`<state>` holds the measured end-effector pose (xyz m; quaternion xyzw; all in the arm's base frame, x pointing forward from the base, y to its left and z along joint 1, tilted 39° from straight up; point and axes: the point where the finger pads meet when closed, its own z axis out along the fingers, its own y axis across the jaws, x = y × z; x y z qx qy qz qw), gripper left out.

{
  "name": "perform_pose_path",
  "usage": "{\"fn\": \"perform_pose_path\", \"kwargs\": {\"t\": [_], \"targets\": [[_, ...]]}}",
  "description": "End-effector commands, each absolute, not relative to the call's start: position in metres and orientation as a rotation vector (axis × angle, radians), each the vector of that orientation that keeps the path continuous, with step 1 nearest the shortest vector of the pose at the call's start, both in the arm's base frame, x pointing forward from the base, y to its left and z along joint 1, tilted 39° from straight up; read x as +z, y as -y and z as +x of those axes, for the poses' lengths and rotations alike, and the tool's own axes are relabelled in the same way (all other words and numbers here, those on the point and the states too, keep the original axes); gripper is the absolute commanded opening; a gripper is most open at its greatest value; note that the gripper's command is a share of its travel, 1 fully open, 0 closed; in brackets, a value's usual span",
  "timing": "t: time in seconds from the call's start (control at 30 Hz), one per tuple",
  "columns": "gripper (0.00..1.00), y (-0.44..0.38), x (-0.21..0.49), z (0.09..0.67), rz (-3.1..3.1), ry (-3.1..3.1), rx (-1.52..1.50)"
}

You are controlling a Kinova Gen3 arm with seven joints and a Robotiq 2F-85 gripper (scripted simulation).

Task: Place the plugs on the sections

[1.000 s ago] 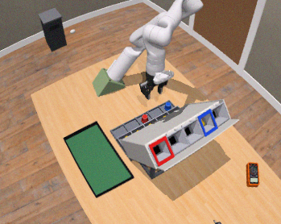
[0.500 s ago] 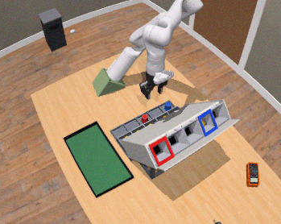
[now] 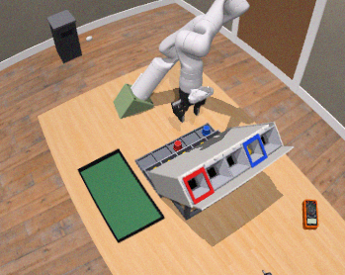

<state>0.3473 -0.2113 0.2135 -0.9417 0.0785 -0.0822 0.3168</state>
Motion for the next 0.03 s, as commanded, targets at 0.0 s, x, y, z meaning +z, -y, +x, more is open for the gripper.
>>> {"fn": "perform_pose_path", "kwargs": {"t": [0.0], "targets": [[0.65,0.2119,0.2140,0.3473,-2.480,-0.207,-0.218]]}}
